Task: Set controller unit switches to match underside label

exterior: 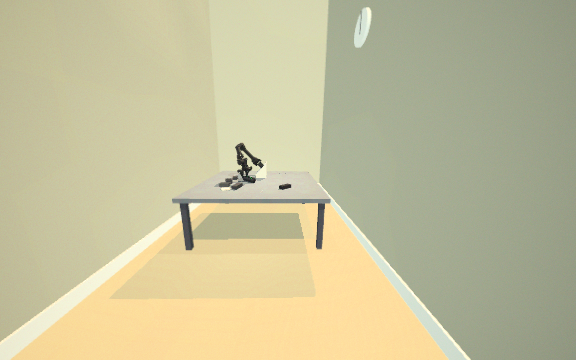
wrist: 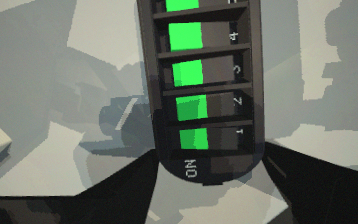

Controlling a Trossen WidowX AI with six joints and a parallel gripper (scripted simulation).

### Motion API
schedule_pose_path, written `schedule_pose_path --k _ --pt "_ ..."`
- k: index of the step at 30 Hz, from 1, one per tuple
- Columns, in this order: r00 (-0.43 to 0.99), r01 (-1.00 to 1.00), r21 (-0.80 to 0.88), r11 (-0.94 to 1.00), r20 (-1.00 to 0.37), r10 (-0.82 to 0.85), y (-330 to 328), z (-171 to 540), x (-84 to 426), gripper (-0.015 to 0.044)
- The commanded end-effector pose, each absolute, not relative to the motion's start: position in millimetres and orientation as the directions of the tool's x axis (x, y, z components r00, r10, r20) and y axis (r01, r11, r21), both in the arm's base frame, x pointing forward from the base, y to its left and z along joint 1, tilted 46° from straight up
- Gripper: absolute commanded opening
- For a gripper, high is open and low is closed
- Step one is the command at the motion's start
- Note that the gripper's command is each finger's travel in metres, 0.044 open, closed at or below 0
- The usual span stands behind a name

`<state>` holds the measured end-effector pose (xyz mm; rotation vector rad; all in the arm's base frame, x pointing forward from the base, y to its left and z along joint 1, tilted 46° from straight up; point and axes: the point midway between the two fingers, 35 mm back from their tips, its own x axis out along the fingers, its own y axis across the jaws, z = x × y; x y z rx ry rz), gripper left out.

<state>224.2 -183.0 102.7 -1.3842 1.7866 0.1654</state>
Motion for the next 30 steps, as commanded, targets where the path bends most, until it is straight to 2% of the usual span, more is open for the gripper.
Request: schedule_pose_path --k 1,26,30 --pt "-0.022 -0.849 -0.371 0.376 -0.686 -0.728 -182.9 98.9 225.1 0.0338" --pt "-0.028 -0.846 -0.375 0.379 -0.679 -0.733 -192.3 93.4 223.9 0.0338" --pt "-0.028 -0.846 -0.375 0.379 -0.678 -0.734 -192.5 92.8 223.8 0.044"
